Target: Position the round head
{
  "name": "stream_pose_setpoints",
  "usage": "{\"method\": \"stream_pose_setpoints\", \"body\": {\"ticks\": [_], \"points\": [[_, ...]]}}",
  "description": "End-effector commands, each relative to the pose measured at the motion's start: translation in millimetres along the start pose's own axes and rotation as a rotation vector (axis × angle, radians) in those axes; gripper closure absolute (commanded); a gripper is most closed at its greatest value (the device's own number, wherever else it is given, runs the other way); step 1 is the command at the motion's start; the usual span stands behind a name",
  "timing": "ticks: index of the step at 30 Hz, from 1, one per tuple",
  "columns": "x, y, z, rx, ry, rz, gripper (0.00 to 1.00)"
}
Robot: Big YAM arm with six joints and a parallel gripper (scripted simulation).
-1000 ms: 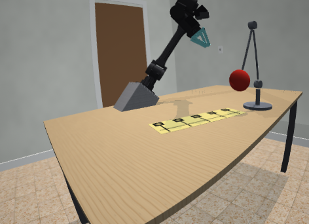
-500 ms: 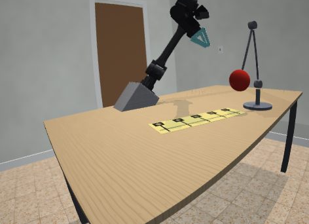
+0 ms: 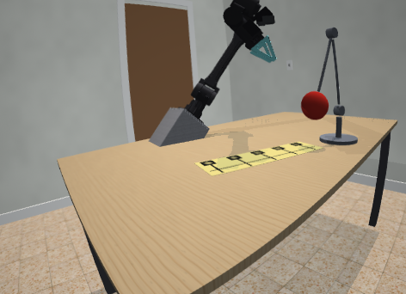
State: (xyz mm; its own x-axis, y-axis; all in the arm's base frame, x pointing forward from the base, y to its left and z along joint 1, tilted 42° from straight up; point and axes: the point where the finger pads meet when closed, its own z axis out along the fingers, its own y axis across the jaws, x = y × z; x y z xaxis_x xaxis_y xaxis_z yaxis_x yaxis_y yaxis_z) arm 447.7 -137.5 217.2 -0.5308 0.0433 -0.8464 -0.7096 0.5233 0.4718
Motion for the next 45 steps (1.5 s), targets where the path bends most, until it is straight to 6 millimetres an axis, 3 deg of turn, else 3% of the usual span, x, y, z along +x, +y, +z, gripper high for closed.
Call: {"method": "stream_pose_setpoints", "body": {"ticks": [1, 18, 45], "points": [[-16.4, -0.7, 3.2, 0.006, -0.002, -0.007, 0.00], [-2.6, -0.2, -2.6, -0.018, -0.013, -0.037, 0.00], [-13.0, -0.6, 1.8, -0.006, -0.007, -0.021, 0.00]]}}
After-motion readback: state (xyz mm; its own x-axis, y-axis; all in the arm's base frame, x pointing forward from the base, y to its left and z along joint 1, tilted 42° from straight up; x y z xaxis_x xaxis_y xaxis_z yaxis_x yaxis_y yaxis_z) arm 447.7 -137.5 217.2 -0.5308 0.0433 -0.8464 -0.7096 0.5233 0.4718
